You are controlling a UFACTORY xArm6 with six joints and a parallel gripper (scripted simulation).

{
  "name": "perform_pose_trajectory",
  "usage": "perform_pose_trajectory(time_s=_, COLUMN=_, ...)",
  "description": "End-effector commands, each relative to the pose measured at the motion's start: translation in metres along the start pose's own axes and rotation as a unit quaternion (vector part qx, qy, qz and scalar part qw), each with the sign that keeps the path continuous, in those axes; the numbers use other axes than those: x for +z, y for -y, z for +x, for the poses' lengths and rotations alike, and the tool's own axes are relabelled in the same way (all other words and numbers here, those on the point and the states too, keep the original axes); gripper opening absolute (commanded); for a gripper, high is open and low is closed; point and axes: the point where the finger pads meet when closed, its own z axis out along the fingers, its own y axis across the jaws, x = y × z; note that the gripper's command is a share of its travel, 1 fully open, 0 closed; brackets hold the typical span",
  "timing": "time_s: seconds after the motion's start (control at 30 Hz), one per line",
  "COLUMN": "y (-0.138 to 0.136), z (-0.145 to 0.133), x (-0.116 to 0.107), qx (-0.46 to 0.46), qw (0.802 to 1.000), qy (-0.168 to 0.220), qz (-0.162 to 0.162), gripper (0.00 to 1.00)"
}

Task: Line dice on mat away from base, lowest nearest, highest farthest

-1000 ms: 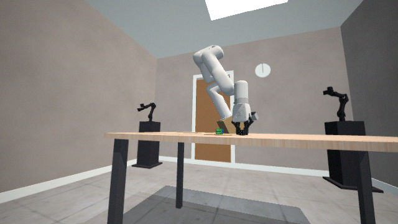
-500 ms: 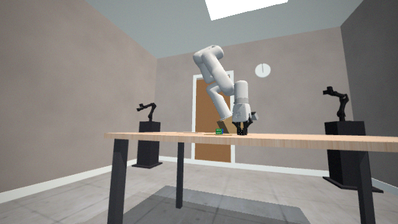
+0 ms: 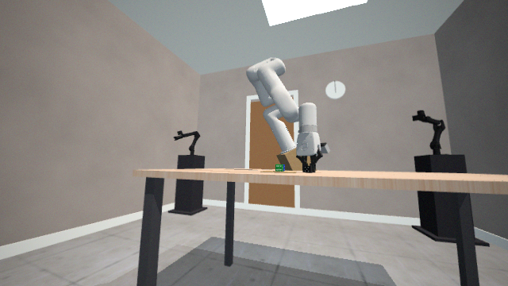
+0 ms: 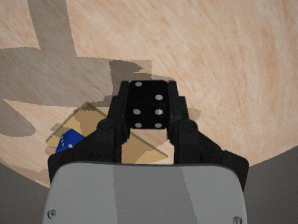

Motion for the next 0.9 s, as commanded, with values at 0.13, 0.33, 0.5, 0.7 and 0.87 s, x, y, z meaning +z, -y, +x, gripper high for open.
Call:
perform_pose_trajectory(time_s=0.13, y=-0.001, z=-0.001, x=-0.001, qx=0.0, qw=1.0, qy=0.001, qz=-0.001, gripper=0.27)
perform_pose_trajectory(time_s=0.33, y=-0.001, z=-0.001, x=-0.007, qx=0.0, qw=1.0, qy=0.001, qz=-0.001, gripper=0.27)
perform_pose_trajectory(time_s=0.5, y=-0.001, z=-0.001, x=-0.034, qx=0.0, qw=1.0, qy=0.001, qz=-0.001, gripper=0.27)
perform_pose_trajectory(time_s=0.7, y=-0.001, z=-0.001, x=-0.078, qx=0.0, qw=1.0, qy=0.001, qz=-0.001, gripper=0.27)
perform_pose_trajectory(time_s=0.87, y=-0.001, z=-0.001, x=-0.094, qx=0.0, qw=1.0, qy=0.001, qz=-0.001, gripper=0.27)
